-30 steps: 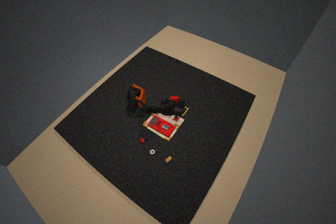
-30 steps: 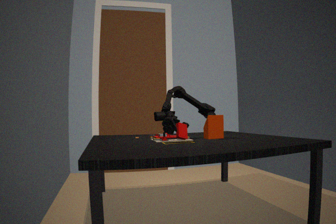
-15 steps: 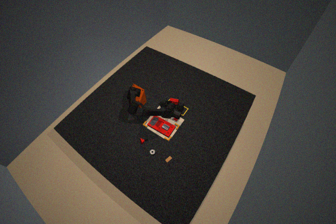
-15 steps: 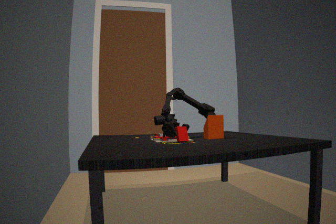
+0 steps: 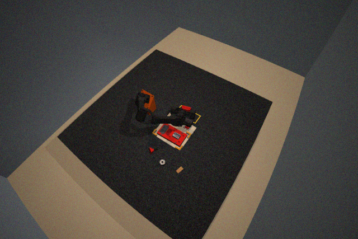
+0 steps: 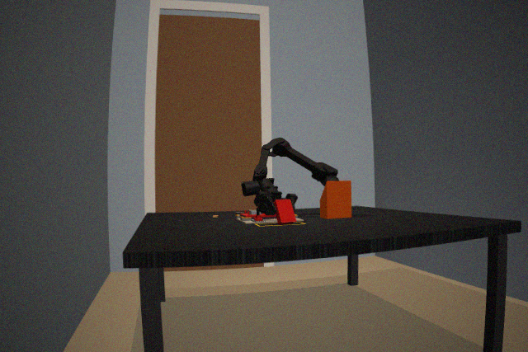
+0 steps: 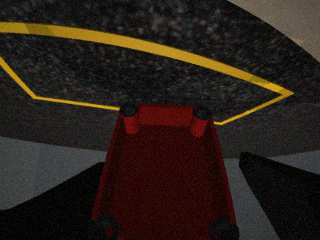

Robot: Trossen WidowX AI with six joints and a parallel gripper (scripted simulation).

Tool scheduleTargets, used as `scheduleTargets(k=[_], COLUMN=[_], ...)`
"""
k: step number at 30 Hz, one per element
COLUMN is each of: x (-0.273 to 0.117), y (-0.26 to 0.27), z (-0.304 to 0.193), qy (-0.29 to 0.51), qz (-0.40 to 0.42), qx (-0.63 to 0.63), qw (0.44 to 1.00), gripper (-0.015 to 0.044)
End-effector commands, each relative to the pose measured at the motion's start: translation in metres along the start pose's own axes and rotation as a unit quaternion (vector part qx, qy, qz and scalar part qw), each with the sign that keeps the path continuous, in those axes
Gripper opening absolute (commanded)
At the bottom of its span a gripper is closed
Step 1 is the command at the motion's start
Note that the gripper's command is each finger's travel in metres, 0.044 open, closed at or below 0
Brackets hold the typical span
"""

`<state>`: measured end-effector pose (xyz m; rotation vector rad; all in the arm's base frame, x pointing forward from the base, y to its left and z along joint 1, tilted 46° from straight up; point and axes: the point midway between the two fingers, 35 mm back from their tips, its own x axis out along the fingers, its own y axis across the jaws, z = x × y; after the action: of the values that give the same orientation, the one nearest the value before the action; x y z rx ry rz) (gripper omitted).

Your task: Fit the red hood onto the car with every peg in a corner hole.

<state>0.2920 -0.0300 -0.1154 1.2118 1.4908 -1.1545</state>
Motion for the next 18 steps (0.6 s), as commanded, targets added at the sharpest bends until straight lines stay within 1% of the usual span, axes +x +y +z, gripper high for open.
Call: scheduleTargets(k=[1,7,9,10,18], x=[-0.024,-0.098,-0.115,-0.090,-0.090], y=[0.007,0.009,0.007,0.011,0.011], z=[-0.005,-0.026,-0.032,-0.024,-0.024], qy=[-0.002,-0.005,-0.006,-0.004,-0.004], qz=[0.005,0.003,0.002,0.005,0.005], qx=[0.012,0.051,0.059,0.043,0.043], qw=[1.000,0.999,0.998,0.999,0.999], gripper=[0.0440,0.0440,0.0440,0.0440,0.0440])
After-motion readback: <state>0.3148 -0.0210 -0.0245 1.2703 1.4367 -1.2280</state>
